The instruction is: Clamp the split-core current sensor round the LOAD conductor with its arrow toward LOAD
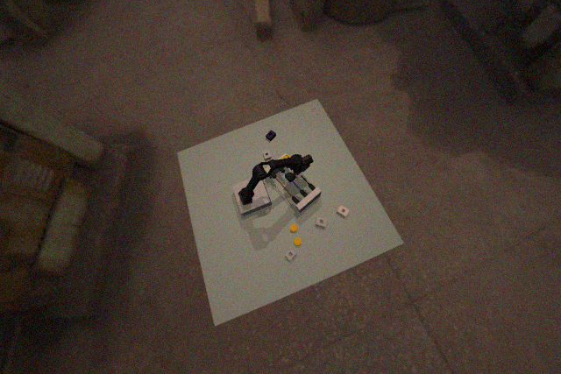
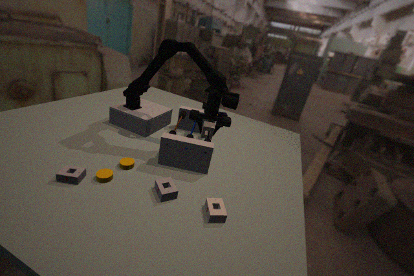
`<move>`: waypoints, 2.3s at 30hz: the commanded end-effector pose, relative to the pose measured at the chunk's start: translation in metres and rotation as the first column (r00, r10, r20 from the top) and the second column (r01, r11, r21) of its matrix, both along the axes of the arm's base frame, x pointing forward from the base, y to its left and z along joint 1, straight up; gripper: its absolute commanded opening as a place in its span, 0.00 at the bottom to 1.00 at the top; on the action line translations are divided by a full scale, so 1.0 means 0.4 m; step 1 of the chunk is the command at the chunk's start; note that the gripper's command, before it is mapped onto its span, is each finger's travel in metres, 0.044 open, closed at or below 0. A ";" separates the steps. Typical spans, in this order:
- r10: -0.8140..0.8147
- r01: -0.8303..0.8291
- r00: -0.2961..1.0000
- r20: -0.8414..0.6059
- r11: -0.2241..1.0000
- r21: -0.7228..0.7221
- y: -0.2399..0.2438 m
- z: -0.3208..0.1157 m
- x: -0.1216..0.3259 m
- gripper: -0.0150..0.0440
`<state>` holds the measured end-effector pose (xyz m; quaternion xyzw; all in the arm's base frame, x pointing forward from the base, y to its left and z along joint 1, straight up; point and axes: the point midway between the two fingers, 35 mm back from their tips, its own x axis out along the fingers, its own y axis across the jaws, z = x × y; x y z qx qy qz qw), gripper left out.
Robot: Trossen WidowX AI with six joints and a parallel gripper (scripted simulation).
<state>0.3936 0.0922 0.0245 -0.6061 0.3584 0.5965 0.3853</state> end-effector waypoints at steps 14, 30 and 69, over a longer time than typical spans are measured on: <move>0.000 -0.002 0.997 0.074 0.999 0.037 0.006 -0.001 0.011 0.25; 0.000 -0.002 0.997 0.074 0.999 0.037 0.007 0.000 0.014 0.25; -0.004 0.002 0.997 0.075 0.999 0.032 0.005 -0.005 0.014 0.71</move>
